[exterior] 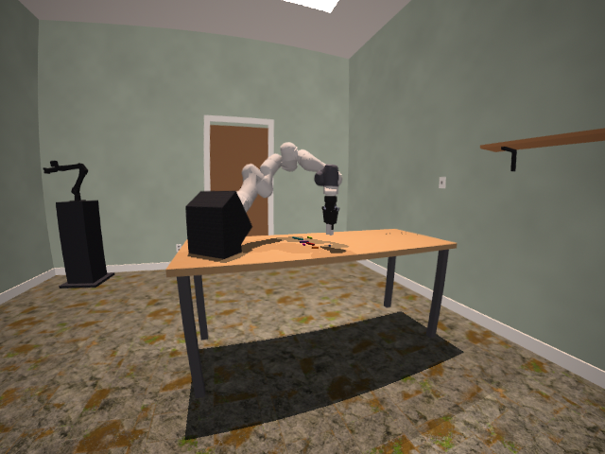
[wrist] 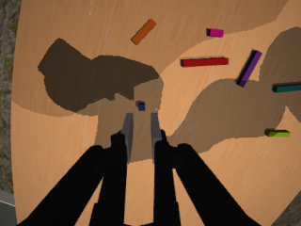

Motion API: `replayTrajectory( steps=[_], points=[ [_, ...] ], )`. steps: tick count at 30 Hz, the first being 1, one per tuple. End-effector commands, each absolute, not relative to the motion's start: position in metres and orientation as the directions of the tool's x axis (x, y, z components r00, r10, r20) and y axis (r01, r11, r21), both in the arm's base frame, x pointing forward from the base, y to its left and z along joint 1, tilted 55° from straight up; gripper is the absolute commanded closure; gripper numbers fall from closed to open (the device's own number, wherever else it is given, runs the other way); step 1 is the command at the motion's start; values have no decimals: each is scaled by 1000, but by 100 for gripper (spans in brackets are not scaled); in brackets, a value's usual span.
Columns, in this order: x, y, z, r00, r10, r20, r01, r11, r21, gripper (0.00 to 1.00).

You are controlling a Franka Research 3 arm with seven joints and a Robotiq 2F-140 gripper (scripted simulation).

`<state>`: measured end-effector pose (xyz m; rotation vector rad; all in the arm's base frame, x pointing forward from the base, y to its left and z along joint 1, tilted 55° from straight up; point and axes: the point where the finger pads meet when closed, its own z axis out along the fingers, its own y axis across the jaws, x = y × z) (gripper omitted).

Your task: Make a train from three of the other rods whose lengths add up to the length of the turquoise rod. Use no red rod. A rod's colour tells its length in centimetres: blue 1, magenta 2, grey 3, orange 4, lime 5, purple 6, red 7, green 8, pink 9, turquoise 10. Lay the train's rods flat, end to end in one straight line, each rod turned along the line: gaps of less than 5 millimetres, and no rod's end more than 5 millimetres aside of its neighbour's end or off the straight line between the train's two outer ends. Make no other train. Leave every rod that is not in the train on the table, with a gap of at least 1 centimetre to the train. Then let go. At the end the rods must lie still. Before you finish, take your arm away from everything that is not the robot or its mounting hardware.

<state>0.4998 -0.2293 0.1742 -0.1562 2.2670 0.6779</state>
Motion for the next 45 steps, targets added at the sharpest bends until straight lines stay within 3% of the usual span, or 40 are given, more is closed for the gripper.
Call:
replayTrajectory(
  steps=[1, 45],
  points=[
    [501, -230, 173, -708, 84, -701, -310, 855, 416, 85],
    [531, -206, 145, -708, 84, -701, -310, 855, 416, 85]
  ],
)
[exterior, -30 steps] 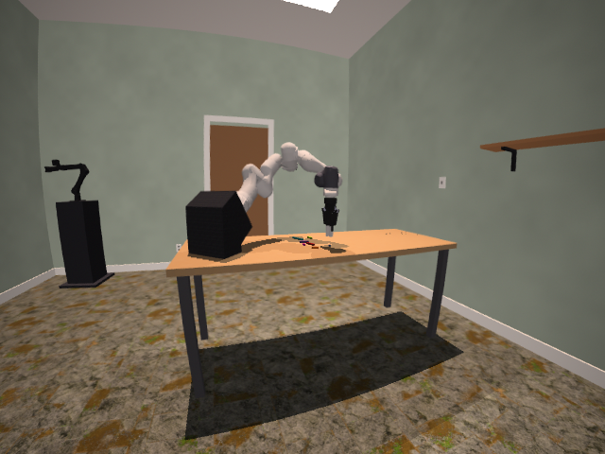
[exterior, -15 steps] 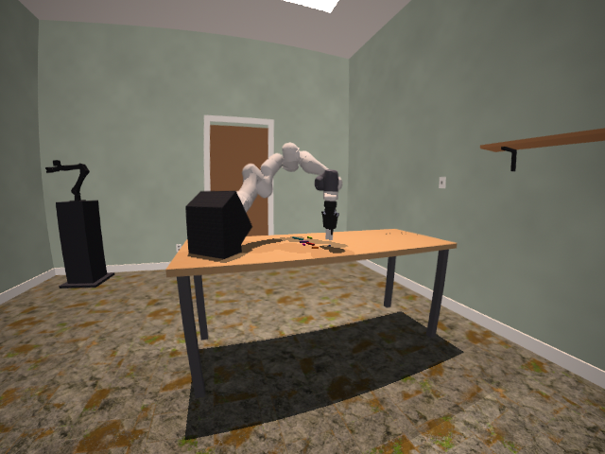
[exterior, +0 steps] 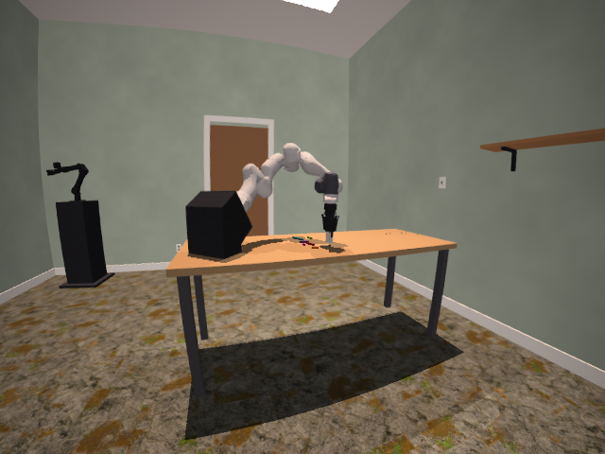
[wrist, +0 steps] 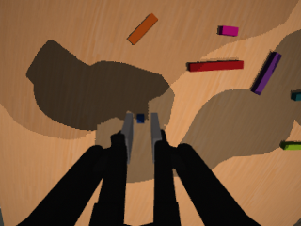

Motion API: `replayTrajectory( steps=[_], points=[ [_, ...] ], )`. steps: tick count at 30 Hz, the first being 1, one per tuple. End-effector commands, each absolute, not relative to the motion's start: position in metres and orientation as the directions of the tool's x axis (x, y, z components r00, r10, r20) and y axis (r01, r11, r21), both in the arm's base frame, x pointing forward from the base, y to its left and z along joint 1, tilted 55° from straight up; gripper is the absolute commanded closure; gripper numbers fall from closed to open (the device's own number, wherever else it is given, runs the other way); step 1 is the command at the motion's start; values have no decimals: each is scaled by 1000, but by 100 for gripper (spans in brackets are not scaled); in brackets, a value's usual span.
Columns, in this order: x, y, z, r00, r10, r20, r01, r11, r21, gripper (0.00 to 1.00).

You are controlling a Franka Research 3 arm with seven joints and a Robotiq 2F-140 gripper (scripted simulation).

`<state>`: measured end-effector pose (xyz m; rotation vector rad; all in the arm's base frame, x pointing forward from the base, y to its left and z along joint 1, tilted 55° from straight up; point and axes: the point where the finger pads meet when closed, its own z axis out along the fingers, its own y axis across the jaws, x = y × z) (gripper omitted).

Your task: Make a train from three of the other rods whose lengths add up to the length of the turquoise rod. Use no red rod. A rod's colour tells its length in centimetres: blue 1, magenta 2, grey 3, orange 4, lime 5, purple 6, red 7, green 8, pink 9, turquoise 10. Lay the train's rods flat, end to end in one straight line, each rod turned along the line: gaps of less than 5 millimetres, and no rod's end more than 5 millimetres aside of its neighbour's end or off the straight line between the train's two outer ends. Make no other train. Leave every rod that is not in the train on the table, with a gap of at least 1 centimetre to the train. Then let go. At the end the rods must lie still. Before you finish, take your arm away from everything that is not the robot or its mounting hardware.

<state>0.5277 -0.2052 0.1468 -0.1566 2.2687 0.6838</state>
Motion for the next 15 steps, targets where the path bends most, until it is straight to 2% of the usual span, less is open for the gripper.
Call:
replayTrajectory(
  steps=[1, 15],
  points=[
    [531, -206, 145, -708, 84, -701, -310, 855, 416, 85],
    [533, -205, 144, -708, 84, -701, -310, 855, 416, 85]
  ],
)
